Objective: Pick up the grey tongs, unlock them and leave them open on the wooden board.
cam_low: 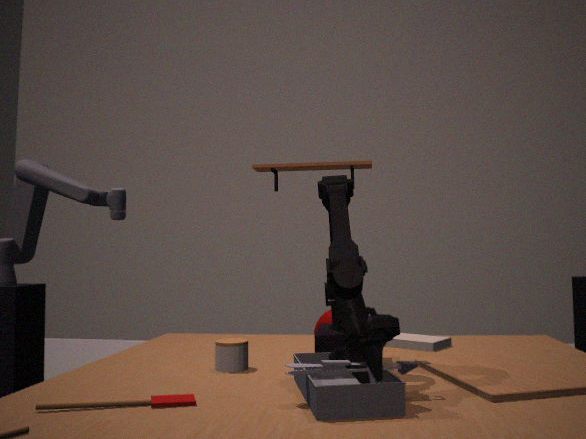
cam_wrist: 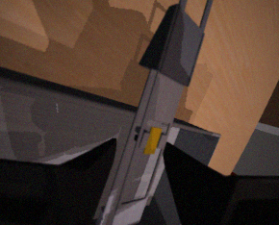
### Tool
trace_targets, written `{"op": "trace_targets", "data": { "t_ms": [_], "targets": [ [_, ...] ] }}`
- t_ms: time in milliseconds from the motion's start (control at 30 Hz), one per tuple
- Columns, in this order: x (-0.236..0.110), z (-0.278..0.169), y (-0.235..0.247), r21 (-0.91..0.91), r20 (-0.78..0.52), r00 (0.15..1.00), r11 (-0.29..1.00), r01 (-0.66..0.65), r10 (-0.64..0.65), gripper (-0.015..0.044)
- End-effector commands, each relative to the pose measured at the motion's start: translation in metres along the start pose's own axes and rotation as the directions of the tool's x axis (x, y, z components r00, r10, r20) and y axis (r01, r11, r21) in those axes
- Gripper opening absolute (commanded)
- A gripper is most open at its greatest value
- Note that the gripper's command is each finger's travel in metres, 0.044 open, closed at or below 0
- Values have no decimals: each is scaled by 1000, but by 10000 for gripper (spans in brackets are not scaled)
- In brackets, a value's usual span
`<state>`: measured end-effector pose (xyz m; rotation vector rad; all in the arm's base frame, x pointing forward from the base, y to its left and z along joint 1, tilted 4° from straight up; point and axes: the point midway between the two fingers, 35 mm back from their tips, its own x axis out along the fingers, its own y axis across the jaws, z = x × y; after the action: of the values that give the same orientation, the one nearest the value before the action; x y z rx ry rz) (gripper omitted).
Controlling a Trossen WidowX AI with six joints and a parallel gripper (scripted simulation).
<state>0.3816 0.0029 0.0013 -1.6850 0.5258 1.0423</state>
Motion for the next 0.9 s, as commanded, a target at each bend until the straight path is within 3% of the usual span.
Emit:
{"op": "trace_targets", "data": {
  "t_ms": [0,500,733,867],
  "targets": [
    [0,0,0,0,0,1000,1000,0,0,148],
    [0,0,0,0,0,1000,1000,0,0,48],
    [-7,-1,-5,1,-1,1000,1000,0,0,-135],
    [-42,-1,-28,3,-3,1000,1000,-2,2,-150]
  ]
}}
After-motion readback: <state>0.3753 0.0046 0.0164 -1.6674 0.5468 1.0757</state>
